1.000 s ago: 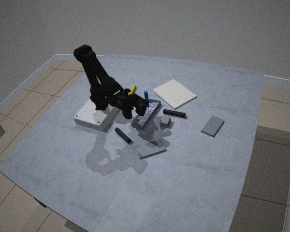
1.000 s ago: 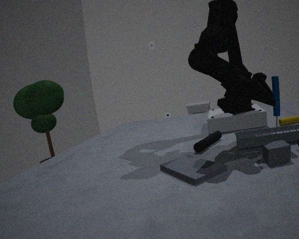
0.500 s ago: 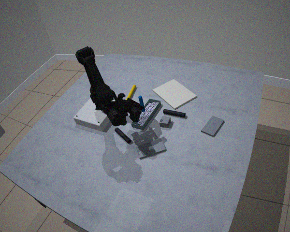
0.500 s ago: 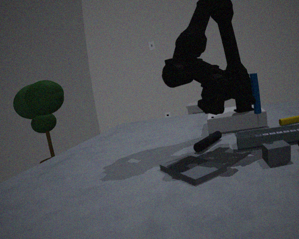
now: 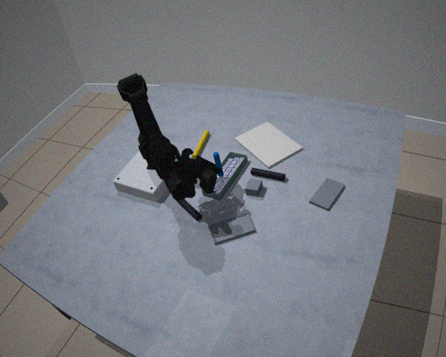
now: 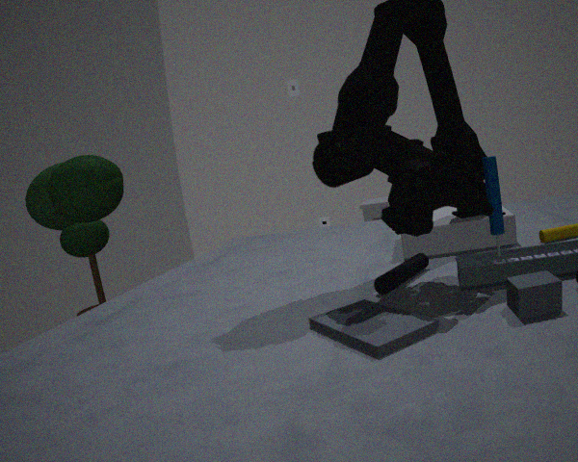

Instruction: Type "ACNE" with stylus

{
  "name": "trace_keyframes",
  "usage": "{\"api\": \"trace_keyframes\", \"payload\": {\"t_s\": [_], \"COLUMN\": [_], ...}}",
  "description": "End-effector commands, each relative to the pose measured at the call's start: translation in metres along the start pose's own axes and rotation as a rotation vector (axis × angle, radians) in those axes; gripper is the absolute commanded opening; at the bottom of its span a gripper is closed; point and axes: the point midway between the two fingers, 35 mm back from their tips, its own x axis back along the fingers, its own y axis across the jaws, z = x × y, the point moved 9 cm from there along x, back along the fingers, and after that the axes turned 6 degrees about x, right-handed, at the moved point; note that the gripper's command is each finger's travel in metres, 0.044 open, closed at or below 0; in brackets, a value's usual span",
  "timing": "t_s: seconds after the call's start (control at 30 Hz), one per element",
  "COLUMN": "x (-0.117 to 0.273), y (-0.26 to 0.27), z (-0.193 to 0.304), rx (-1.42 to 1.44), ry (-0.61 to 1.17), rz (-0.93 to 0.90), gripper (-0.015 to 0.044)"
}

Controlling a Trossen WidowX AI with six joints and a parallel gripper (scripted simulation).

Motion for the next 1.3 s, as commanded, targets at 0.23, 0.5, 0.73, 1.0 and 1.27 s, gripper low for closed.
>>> {"api": "trace_keyframes", "payload": {"t_s": [0.23,0.5,0.73,1.0,1.27], "x": [-0.003,-0.005,-0.007,-0.009,-0.010], "y": [0.000,-0.001,-0.001,-0.001,-0.002], "z": [-0.005,-0.010,-0.012,-0.015,-0.018], "rx": [0.002,0.002,0.002,0.002,0.002], "ry": [0.004,0.004,0.004,0.004,0.004], "rz": [0.000,0.000,0.000,0.000,0.000], "gripper": [0.0081,0.0081,0.0081,0.0081,0.0081]}}
